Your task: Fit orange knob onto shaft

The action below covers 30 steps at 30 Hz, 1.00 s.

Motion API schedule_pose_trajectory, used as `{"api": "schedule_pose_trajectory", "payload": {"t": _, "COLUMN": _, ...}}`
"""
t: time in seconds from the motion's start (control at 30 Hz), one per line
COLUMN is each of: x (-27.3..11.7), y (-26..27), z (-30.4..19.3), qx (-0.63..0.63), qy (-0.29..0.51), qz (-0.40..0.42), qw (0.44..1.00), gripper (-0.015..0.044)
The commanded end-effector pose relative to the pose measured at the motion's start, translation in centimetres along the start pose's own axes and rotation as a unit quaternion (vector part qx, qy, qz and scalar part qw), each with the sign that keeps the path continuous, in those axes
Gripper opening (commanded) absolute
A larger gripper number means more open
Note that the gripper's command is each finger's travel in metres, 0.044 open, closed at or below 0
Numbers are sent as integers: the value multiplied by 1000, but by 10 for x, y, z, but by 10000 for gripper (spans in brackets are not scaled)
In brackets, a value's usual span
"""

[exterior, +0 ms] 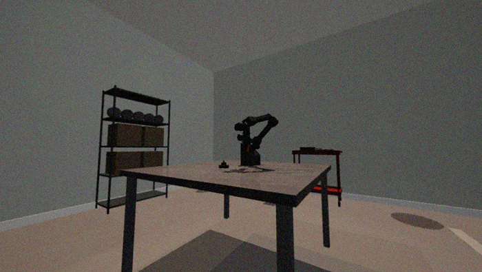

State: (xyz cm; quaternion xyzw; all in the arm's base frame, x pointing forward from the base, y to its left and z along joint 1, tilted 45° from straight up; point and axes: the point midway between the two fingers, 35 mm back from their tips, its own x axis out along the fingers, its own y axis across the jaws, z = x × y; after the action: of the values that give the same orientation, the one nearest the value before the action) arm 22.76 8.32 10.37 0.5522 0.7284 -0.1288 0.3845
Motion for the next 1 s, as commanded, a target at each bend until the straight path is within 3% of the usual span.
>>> {"api": "schedule_pose_trajectory", "payload": {"t": 0.0, "x": -5, "y": 0, "z": 1, "qx": 1, "qy": 1, "qz": 27, "qw": 1000, "gripper": 0}}
{"api": "schedule_pose_trajectory", "payload": {"t": 0.97, "x": -66, "y": 2, "z": 3, "qx": 5, "qy": -1, "qz": 338, "qw": 941, "gripper": 0}}
